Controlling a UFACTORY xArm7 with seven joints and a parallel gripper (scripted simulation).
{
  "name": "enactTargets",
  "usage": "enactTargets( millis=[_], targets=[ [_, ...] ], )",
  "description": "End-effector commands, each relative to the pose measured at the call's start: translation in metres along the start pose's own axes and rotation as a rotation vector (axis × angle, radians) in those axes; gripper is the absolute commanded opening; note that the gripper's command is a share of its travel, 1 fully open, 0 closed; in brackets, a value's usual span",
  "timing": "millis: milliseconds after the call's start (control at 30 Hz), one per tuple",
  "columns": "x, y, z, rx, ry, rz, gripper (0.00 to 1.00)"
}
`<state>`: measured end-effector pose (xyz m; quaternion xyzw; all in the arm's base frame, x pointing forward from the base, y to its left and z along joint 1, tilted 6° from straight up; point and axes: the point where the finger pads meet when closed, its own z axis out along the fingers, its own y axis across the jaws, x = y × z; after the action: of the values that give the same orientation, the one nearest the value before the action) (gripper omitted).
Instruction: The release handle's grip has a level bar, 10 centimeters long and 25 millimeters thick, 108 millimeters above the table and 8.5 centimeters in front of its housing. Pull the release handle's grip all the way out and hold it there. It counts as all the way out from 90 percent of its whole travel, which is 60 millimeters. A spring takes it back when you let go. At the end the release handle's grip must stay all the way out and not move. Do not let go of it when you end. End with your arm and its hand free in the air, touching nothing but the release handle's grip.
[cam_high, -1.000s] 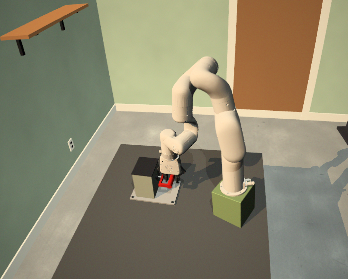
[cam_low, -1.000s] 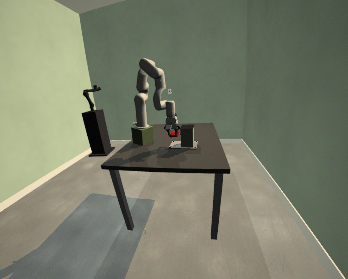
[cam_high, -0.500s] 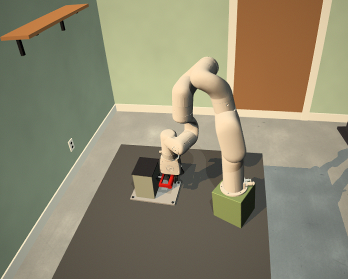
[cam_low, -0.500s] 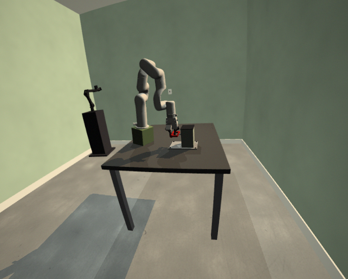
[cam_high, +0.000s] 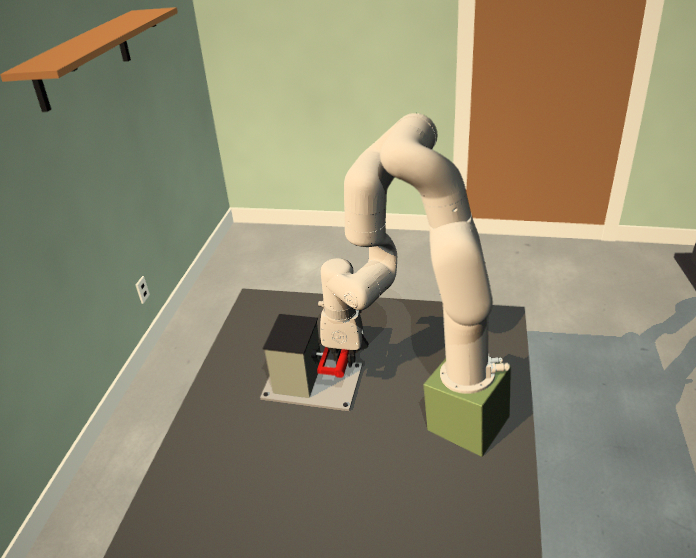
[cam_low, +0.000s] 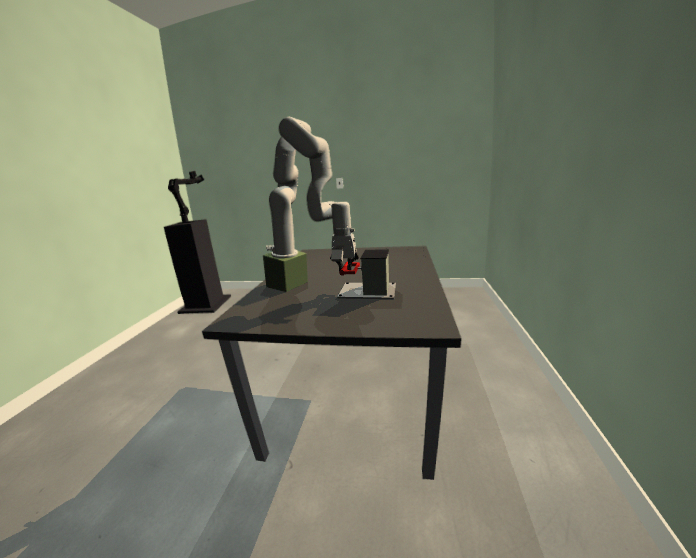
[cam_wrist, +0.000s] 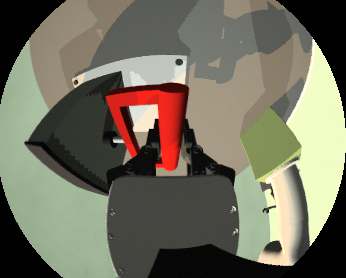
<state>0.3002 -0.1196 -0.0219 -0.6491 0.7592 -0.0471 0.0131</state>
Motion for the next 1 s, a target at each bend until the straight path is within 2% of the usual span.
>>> enactTargets(
  millis=[0, 667, 967],
  targets=[
    [0.0, -0.001, -0.001, 0.003, 0.0, 0.0, 0.0],
    [0.0, -0.001, -0.001, 0.003, 0.0, 0.0, 0.0],
    [0.0, 0.01, -0.001, 0.003, 0.0, 0.0, 0.0]
  ],
)
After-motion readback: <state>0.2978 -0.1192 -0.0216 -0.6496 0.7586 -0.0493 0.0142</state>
